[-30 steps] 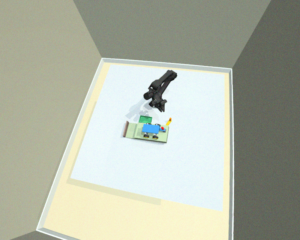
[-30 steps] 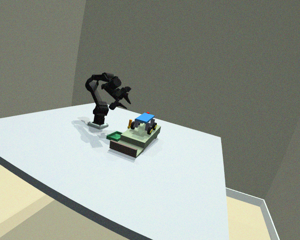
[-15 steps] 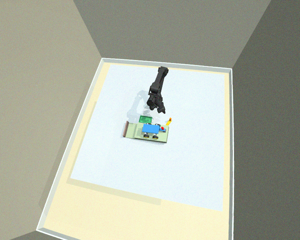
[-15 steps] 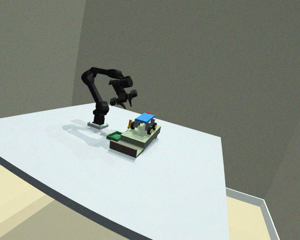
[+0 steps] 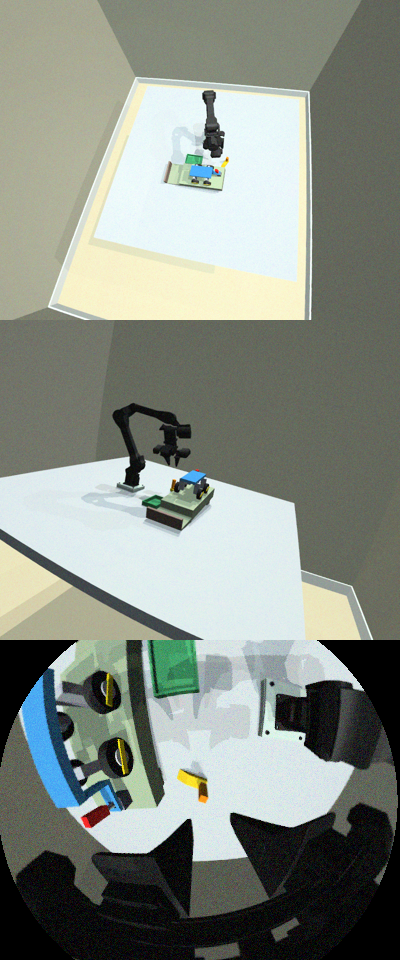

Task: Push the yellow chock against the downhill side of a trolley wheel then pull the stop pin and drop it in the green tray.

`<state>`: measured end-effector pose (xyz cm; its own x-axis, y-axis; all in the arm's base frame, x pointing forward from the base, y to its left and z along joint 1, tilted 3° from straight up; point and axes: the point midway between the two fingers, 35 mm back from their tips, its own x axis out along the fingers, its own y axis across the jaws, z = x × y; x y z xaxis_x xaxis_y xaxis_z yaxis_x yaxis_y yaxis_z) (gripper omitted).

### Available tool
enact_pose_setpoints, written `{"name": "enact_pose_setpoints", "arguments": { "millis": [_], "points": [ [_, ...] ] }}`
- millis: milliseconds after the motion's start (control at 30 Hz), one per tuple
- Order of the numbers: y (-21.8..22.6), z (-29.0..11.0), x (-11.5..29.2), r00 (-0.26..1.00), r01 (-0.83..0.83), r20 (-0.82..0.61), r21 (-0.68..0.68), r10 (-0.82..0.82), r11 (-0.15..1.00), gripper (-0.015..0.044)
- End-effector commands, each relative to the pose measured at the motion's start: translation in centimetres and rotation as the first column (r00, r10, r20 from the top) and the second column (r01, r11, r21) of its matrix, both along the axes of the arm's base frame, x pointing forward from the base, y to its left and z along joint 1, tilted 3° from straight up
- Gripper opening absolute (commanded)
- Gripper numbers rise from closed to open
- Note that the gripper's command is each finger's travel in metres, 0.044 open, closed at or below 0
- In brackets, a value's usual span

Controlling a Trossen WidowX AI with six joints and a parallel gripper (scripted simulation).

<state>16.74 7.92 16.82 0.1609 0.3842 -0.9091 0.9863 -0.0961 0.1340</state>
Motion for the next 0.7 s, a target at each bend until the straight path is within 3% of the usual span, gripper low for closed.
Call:
{"name": "enact_pose_setpoints", "arguments": {
  "millis": [0, 233, 467, 667],
  "points": [
    [0.9, -0.3, 0.4, 0.989, 0.1, -0.1, -0.063, -0.106, 0.993, 0.019],
    [2.7, -0.9, 1.0, 0.94, 0.256, -0.178, -0.19, -0.29, 0.948, 0.019],
    [4.8, -1.4, 1.5, 0.869, 0.4, -0.168, -0.314, -0.465, 0.861, 0.019],
    [5.0, -1.5, 1.5, 0.862, 0.414, -0.162, -0.324, -0.481, 0.851, 0.019]
  ]
}}
